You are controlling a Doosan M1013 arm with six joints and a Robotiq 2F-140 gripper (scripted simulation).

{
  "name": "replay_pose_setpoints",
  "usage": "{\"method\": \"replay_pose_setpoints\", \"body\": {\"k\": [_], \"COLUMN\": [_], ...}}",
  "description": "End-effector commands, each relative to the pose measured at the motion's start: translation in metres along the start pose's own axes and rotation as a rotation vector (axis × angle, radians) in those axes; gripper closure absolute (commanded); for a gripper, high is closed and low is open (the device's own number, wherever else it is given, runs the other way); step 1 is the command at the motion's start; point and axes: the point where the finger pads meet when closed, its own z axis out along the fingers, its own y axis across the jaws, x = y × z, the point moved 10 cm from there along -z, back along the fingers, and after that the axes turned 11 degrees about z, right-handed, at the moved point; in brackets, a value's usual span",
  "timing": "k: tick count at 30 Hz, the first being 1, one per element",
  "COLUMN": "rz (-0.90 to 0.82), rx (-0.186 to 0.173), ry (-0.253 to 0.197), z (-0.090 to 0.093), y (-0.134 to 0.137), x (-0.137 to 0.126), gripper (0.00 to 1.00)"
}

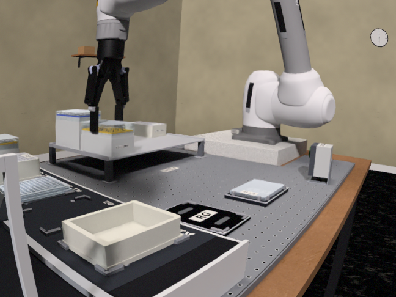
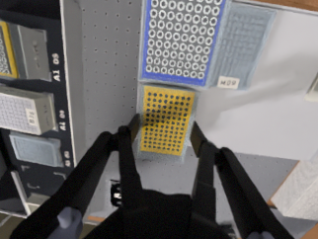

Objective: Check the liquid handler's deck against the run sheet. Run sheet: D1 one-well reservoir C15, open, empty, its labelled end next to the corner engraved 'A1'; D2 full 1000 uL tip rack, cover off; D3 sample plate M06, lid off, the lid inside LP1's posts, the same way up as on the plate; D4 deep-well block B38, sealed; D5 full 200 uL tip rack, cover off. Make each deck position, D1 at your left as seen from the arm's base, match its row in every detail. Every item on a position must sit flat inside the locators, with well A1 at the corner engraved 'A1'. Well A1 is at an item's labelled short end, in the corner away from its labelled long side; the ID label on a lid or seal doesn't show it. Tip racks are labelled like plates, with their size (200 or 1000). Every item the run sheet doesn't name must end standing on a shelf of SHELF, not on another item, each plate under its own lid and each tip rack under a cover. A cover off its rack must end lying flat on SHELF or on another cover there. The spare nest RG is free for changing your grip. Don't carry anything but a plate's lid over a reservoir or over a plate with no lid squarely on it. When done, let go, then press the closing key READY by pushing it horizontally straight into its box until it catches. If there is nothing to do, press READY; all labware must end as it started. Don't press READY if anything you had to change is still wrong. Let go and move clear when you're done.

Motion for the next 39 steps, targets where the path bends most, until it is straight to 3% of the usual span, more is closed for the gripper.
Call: {"method": "replay_pose_setpoints", "body": {"k": [1, 34, 35, 39], "rz": [0.000, 0.000, 0.000, 0.000], "rx": [0.001, 0.001, 0.001, 0.001], "ry": [0.000, 0.000, 0.000, 0.000], "z": [0.0002, 0.0080, 0.0080, 0.0080], "y": [-0.0003, -0.0004, -0.0004, -0.0004], "x": [0.0000, 0.0000, 0.0000, 0.0000], "gripper": [0.90, 0.90, 0.33, 0.33]}}
